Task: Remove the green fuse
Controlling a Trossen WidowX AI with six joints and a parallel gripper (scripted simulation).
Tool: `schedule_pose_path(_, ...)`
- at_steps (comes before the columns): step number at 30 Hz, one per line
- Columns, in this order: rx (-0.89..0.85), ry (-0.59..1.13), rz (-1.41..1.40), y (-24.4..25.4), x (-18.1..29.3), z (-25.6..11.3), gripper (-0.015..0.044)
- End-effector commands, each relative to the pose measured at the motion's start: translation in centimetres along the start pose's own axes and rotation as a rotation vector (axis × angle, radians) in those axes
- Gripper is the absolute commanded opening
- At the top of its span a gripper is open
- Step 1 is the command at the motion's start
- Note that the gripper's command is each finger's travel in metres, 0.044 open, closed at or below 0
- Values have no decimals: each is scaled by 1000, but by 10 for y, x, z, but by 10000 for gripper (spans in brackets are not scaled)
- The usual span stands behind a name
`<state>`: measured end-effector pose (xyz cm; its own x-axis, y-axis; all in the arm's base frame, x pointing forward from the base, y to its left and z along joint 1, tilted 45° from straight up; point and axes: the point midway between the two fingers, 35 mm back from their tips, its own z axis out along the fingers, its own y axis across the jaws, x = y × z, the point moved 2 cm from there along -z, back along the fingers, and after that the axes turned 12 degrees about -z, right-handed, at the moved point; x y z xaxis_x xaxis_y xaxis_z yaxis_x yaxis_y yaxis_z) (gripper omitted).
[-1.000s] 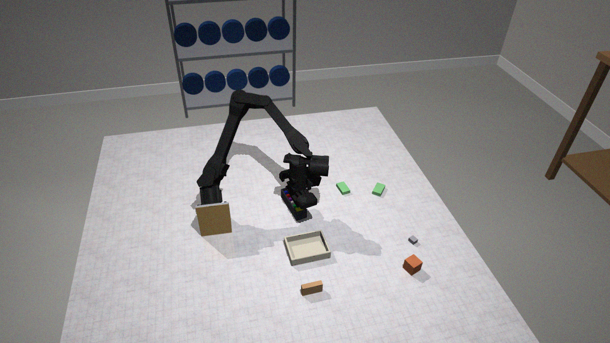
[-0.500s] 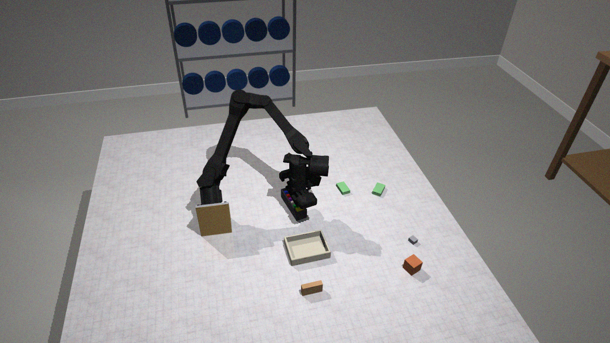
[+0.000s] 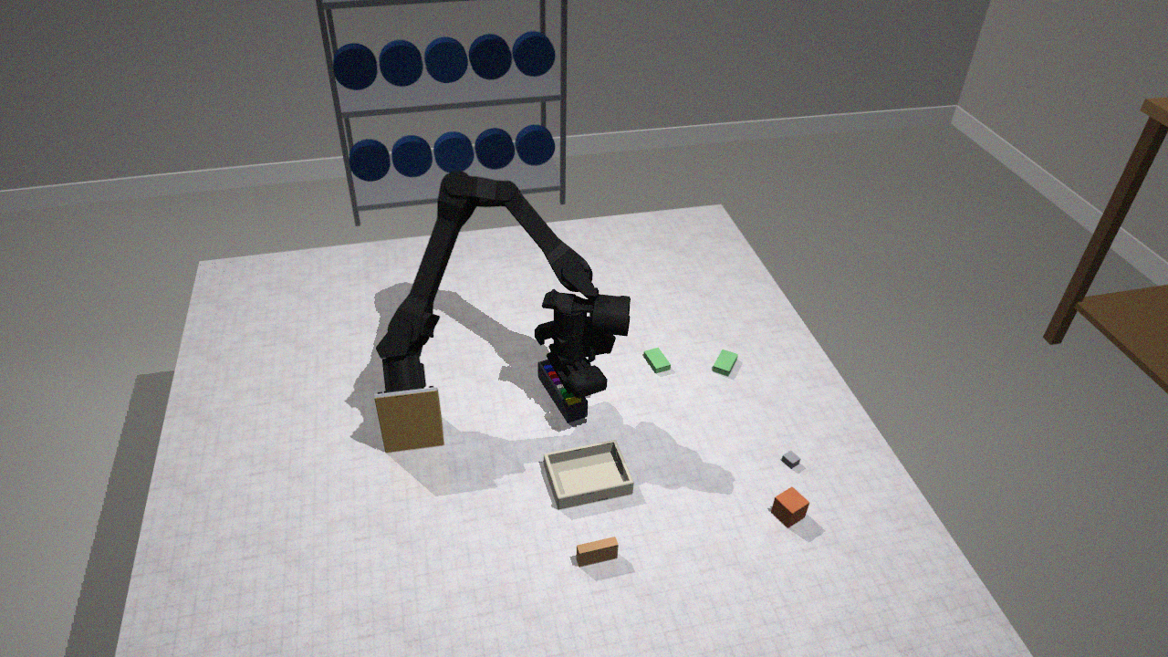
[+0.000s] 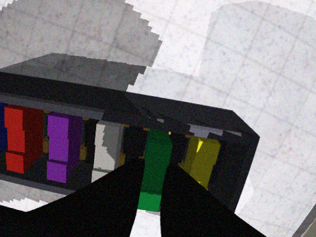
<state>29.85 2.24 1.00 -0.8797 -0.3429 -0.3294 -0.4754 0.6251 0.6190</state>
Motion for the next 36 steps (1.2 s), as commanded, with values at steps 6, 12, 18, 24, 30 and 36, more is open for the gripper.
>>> schedule_pose_path(6, 4, 1, -7, -1, -1, -5, 0)
schedule_pose_path(12, 4, 1, -6, -1, -1, -8, 0)
schedule_pose_path(18, 4, 1, -6, -1, -1, -11, 0)
schedule_pose_path(24, 3, 1, -5, -1, -1, -14, 0)
schedule_pose_path(30, 3, 1, -4, -1, -1, -17, 0)
schedule_pose_path(36, 3, 1, -4, -1, -1, -20, 0)
